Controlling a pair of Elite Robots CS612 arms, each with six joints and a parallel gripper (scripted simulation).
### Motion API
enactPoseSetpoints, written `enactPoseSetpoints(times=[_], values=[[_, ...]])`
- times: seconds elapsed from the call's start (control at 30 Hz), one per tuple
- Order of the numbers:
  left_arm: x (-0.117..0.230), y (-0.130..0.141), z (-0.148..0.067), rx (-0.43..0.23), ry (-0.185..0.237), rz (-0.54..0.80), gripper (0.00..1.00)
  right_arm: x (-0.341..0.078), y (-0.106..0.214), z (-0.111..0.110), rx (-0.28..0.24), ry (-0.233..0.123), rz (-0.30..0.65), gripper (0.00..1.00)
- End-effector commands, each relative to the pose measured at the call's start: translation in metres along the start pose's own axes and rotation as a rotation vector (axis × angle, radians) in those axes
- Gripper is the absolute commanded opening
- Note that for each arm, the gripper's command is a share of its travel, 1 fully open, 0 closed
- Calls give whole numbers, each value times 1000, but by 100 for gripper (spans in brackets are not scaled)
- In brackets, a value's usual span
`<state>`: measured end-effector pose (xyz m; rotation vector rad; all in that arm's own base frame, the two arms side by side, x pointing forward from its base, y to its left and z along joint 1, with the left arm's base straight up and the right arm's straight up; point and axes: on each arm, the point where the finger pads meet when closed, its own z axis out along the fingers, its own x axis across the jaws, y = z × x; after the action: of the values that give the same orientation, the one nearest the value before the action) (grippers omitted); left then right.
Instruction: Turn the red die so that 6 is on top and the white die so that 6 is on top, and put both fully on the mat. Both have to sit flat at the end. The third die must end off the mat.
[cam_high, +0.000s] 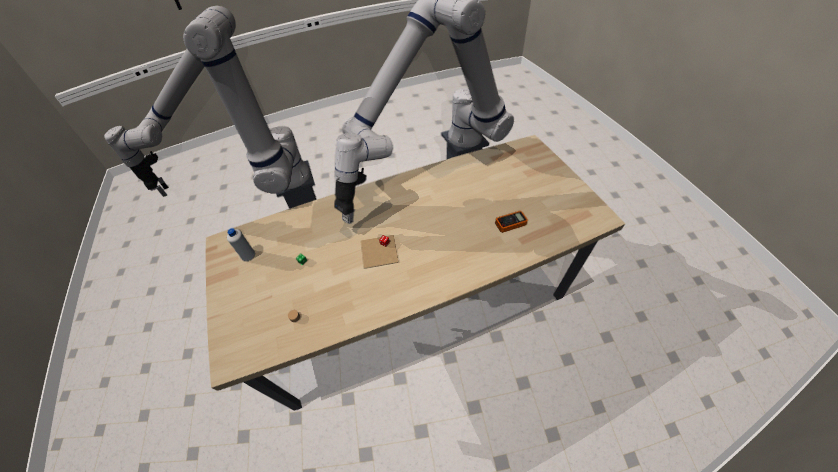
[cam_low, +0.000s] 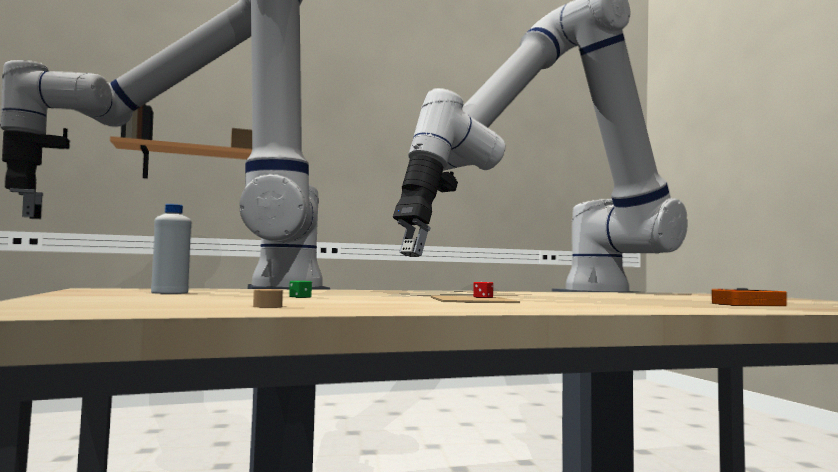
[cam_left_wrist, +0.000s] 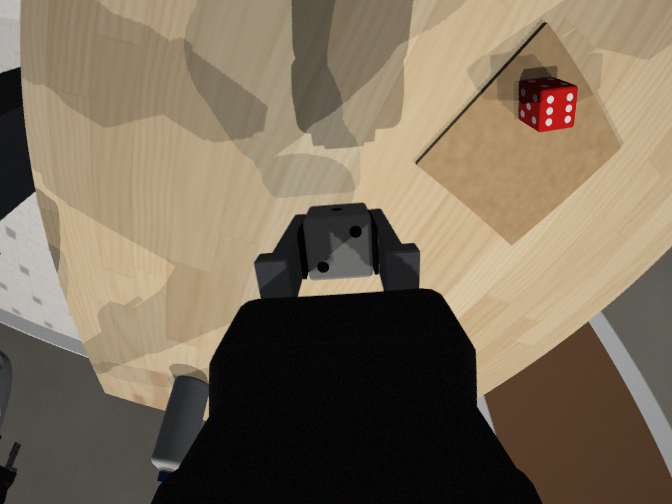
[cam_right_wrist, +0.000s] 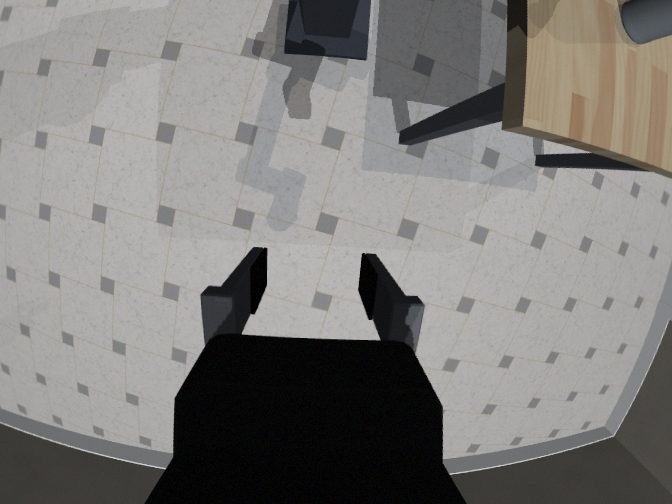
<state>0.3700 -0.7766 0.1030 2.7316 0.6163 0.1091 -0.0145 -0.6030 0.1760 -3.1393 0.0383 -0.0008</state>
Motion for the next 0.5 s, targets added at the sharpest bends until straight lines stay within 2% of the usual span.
enactPoseSetpoints(times=[0.0,0.47], values=[[0,1,0,-68,-1,0,57,0,1,-1,-2,0,0,100],[-1,0,0,-447,0,0,57,0,1,-1,-2,0,0,100]])
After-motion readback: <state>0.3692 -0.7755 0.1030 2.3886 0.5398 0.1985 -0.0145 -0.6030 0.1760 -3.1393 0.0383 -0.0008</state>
